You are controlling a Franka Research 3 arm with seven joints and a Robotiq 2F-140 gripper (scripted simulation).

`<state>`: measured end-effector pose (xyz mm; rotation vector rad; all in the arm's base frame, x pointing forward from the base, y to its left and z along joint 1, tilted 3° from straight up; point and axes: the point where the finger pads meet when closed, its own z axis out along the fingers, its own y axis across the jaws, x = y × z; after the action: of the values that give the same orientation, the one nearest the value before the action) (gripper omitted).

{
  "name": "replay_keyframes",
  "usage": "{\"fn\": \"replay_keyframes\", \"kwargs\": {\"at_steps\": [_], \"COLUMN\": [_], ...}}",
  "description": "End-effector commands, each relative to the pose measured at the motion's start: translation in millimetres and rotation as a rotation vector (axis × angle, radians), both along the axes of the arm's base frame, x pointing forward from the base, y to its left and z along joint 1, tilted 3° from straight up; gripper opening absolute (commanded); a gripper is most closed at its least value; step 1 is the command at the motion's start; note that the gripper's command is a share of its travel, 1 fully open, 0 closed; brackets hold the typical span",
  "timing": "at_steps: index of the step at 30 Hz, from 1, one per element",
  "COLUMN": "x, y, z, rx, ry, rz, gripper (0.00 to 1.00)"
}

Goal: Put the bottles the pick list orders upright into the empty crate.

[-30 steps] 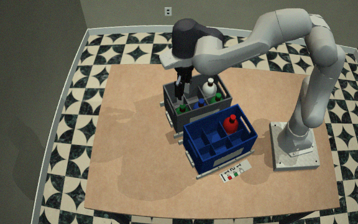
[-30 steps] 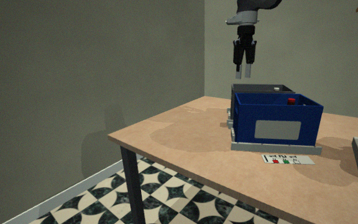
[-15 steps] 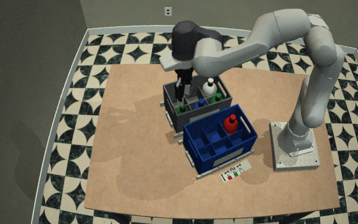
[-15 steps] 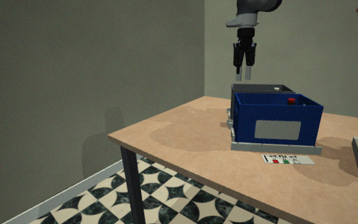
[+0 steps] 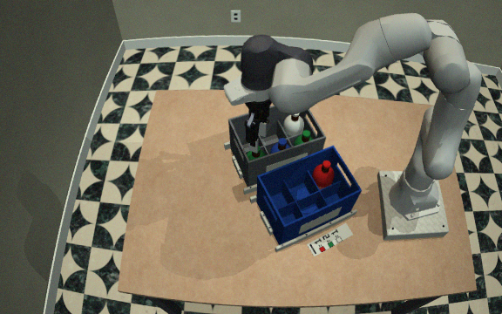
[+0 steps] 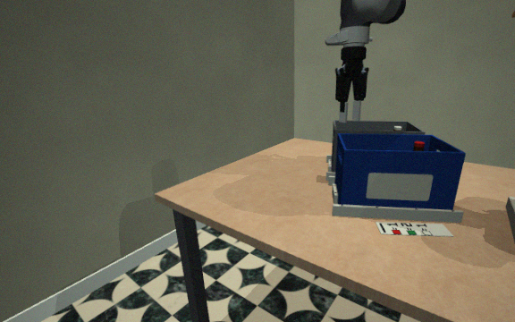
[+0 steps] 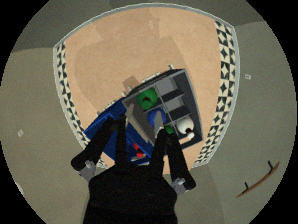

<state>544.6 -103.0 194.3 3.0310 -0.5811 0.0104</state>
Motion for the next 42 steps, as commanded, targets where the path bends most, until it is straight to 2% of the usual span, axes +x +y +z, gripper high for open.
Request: {"fn": "replay_keyframes", "kwargs": {"at_steps": [1,42], "x": [1.5,1.6], "y": [-2.7,-5.6], "z": [-3.6,-52.8], "rx": [-0.003,-0.003], "ry": [-0.006,-0.006], "rz": [-0.006,-0.006], "gripper": [0.38,0.38]}}
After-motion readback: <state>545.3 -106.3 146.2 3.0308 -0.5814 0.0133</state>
